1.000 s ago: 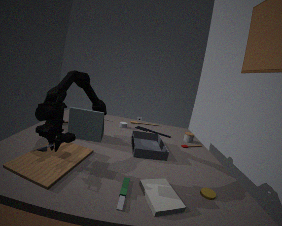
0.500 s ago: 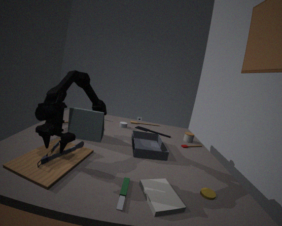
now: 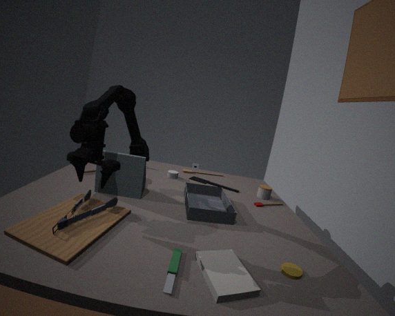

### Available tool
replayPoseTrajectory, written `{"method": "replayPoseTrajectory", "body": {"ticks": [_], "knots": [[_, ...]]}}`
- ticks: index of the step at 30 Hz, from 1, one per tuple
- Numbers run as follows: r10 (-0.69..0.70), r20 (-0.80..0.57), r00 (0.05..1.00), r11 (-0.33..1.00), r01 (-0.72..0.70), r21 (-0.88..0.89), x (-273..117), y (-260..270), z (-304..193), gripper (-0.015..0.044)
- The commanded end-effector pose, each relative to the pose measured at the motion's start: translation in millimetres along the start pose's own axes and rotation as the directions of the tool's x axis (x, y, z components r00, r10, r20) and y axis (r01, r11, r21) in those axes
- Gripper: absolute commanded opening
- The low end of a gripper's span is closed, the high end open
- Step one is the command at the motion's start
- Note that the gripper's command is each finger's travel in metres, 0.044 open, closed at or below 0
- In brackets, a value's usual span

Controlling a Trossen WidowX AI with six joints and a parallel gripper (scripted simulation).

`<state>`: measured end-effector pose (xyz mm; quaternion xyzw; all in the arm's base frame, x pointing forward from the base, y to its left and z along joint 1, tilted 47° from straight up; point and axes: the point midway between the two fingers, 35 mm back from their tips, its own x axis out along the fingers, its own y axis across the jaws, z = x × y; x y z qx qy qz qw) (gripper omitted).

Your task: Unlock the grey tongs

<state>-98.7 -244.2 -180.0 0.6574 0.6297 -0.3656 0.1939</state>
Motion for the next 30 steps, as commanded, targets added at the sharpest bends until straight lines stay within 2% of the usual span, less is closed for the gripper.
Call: {"method": "replayPoseTrajectory", "body": {"ticks": [1,4,12,19,30], "knots": [[0.000,-0.031,1.000,1.000,0.000,0.008,-34,6,-53,0.0440],[-0.001,-0.042,0.999,1.000,0.002,0.010,-43,8,-71,0.0440],[-0.001,-0.042,0.999,1.000,0.002,0.009,-45,8,-71,0.0440],[-0.003,-0.037,0.999,1.000,0.004,0.005,-90,7,-68,0.0440],[-0.003,-0.037,0.999,1.000,0.004,0.005,-91,7,-68,0.0440]]}}
